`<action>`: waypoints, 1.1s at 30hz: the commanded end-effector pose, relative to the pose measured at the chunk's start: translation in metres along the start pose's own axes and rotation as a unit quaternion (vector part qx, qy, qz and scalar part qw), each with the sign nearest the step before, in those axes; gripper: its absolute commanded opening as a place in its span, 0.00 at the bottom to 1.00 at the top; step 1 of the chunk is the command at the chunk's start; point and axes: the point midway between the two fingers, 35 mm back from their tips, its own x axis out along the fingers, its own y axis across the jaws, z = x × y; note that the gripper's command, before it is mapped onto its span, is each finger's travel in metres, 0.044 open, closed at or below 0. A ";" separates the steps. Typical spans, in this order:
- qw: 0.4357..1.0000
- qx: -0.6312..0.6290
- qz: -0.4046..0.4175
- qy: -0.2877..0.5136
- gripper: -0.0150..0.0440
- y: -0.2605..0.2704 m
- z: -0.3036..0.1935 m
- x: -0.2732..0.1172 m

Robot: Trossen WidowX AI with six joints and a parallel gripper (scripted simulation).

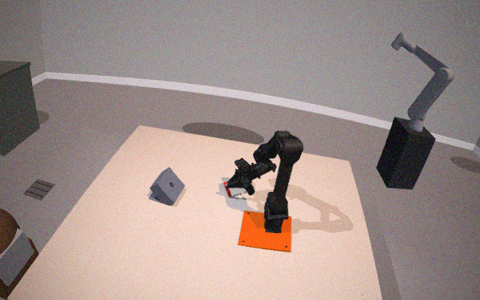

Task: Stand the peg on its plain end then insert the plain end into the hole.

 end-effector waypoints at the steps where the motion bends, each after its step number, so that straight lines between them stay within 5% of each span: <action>1: 1.000 0.003 0.002 -0.016 0.34 0.001 -0.002 -0.001; 33: 0.995 0.005 0.003 -0.099 0.34 0.004 -0.015 -0.010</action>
